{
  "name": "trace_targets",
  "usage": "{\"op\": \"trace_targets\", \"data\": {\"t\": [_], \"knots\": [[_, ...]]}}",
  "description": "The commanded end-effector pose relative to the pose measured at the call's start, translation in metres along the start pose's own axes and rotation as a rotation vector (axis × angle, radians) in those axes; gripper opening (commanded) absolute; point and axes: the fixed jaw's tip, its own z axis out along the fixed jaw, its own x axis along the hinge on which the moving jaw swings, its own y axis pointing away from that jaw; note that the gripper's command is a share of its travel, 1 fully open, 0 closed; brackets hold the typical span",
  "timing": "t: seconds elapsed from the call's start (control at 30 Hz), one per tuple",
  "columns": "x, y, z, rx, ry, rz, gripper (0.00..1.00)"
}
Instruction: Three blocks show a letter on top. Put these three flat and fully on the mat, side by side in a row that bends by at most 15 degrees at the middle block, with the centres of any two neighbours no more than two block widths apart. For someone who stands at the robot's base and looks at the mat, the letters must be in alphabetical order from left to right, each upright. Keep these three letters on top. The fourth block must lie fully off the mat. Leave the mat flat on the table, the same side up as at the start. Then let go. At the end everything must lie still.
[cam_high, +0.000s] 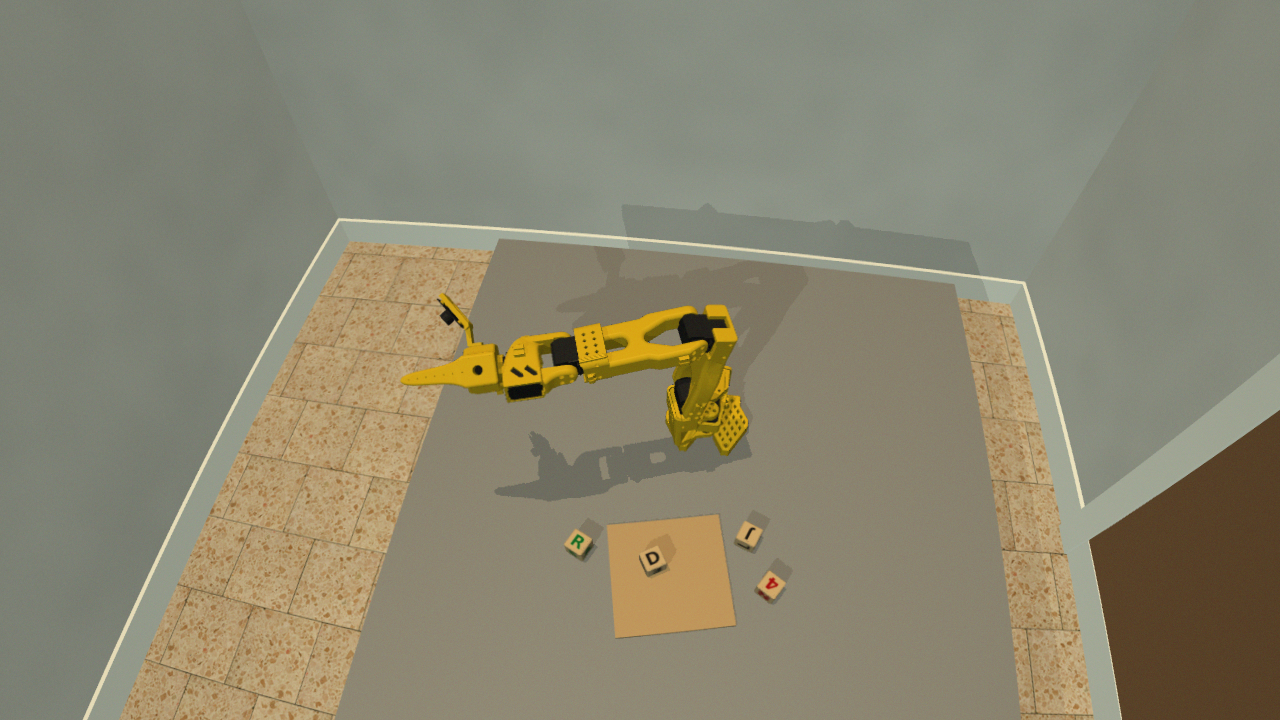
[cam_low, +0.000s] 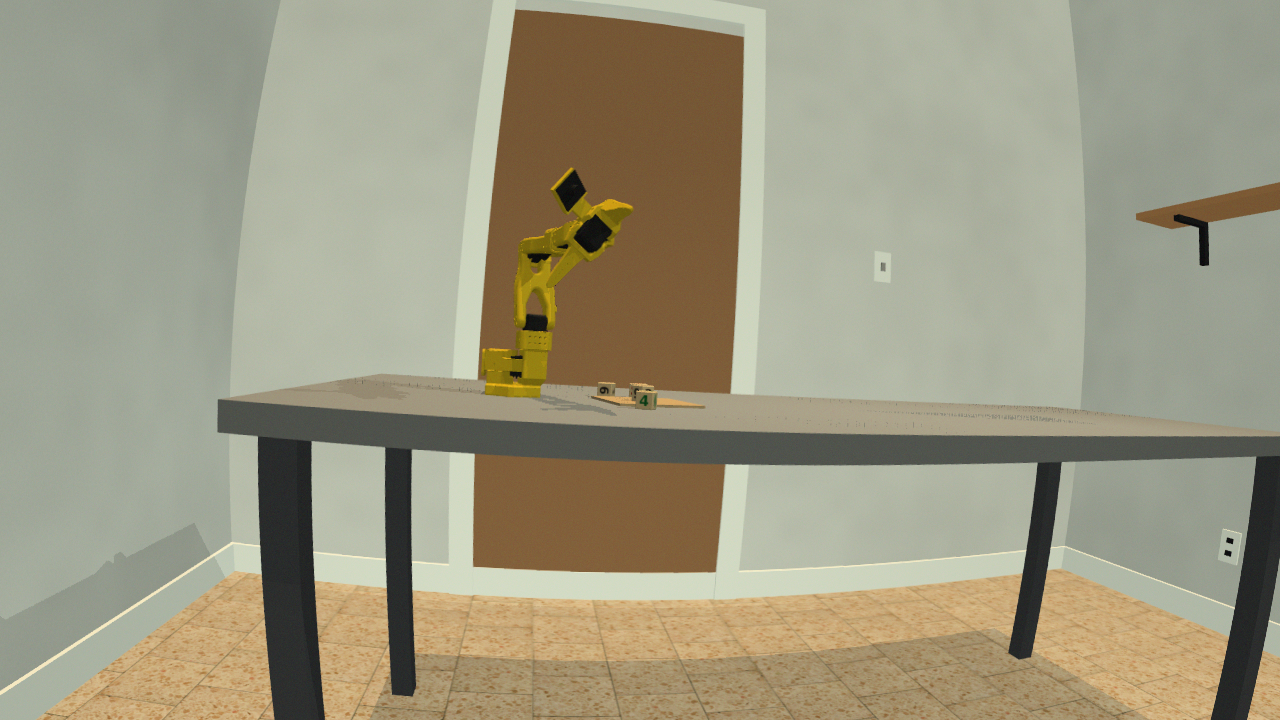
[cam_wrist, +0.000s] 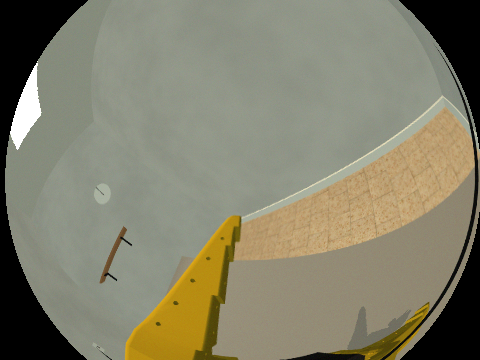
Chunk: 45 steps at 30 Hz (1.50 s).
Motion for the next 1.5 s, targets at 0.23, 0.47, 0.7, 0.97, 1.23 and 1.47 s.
{"op": "trace_targets", "data": {"t": [0.23, 0.47, 0.7, 0.97, 1.23, 1.47], "knots": [[-0.023, 0.031, -0.012, -0.107, -0.079, 0.001, 1.0], [-0.033, 0.044, -0.021, -0.152, -0.112, 0.001, 1.0], [-0.035, 0.047, -0.023, -0.162, -0.12, 0.001, 1.0], [-0.048, 0.065, -0.038, -0.228, -0.168, 0.001, 1.0], [-0.05, 0.067, -0.04, -0.237, -0.175, 0.001, 1.0], [-0.061, 0.082, -0.055, -0.296, -0.219, 0.001, 1.0]]}}
